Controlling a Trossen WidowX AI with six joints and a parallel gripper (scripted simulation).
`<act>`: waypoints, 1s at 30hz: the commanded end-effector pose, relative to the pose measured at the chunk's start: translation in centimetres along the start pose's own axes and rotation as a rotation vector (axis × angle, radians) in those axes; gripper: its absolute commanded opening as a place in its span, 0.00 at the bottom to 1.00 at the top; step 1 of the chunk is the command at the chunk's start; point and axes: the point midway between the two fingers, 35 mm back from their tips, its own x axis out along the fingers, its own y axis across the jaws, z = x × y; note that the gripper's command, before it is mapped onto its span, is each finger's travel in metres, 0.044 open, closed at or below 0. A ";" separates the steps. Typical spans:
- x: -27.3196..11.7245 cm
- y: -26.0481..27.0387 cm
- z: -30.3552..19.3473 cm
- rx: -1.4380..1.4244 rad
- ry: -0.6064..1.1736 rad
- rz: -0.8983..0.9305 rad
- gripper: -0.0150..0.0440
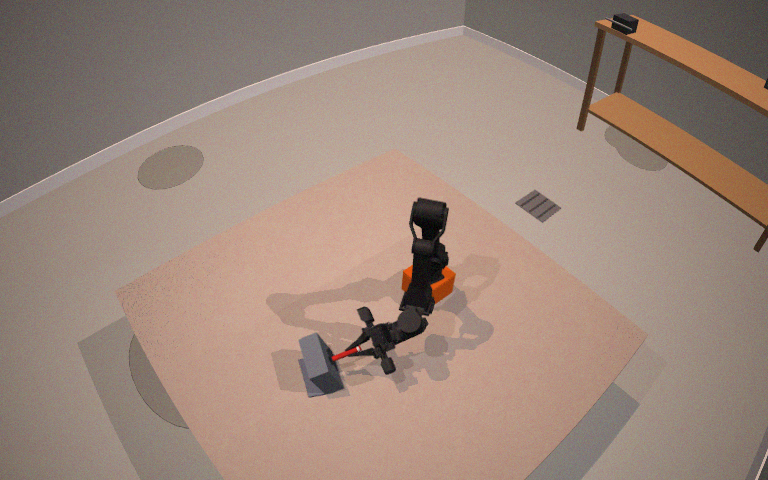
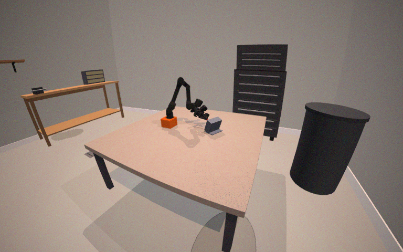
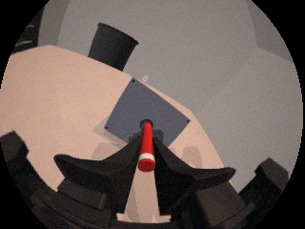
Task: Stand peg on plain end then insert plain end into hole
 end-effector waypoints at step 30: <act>2.0 0.3 -0.1 -0.005 -0.001 0.002 0.25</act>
